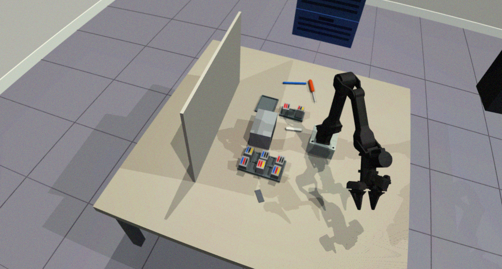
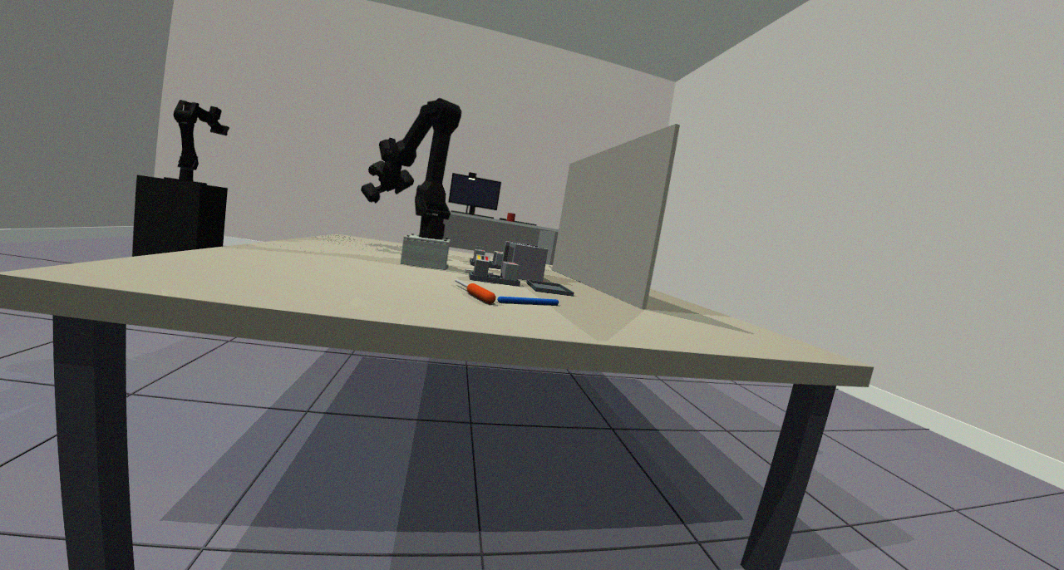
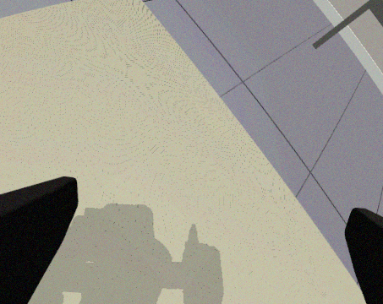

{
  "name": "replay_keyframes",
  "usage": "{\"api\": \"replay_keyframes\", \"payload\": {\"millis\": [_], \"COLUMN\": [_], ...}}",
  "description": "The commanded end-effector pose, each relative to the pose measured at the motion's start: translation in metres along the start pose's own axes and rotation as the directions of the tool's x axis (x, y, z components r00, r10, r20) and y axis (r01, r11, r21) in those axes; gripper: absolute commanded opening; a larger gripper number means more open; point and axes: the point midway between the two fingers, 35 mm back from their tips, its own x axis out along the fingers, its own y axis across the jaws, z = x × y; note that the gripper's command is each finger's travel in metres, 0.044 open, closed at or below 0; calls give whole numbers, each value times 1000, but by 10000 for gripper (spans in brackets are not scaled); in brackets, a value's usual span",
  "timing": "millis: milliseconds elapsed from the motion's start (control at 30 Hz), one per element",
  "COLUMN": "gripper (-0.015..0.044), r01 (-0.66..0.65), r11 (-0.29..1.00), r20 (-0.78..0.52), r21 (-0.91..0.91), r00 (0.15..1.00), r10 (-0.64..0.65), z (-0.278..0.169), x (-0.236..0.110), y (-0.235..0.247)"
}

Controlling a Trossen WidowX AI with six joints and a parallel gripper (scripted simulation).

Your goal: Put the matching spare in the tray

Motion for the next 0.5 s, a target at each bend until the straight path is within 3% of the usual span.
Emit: {"api": "replay_keyframes", "payload": {"millis": [0, 200, 467], "gripper": [440, 440, 440], "r01": [38, 187, 389], "r11": [997, 949, 816], "r20": [-83, -316, -540], "r21": [67, 255, 427], "r00": [996, 943, 834], "r10": [-32, -101, -115], "z": [-16, -77, -163], "x": [13, 23, -3], "y": [-33, -119, -215]}}
